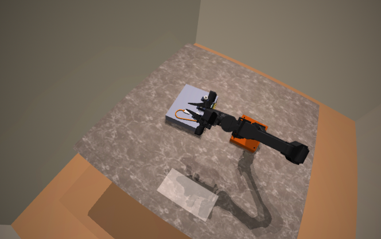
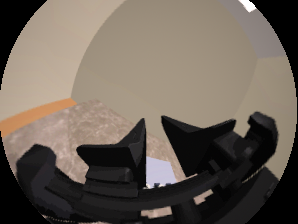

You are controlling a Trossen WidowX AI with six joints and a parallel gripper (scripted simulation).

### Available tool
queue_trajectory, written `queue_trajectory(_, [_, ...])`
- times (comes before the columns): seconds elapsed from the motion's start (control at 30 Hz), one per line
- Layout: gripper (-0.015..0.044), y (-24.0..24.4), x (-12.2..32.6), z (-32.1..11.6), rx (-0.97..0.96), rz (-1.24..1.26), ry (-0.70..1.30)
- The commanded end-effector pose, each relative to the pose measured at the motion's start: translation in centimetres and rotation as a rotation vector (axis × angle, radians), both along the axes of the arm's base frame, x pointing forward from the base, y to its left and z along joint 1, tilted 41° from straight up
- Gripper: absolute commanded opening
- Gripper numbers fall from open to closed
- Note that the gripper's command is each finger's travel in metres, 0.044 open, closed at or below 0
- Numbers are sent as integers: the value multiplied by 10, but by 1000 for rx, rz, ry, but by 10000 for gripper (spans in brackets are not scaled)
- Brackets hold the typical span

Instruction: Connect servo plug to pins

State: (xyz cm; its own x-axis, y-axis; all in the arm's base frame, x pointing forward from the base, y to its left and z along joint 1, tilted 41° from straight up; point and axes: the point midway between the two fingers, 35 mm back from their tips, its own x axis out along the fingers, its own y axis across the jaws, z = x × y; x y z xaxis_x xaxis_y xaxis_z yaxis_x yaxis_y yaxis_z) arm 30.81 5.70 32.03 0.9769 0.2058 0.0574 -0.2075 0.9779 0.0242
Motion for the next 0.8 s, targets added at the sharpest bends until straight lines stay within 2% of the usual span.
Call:
queue_trajectory(0.0, [115,-16,3,4,-10,-61,-5])
queue_trajectory(0.33, [115,-51,9,6,-1,-183,9])
queue_trajectory(0.77, [115,-41,36,-16,263,-126,220])
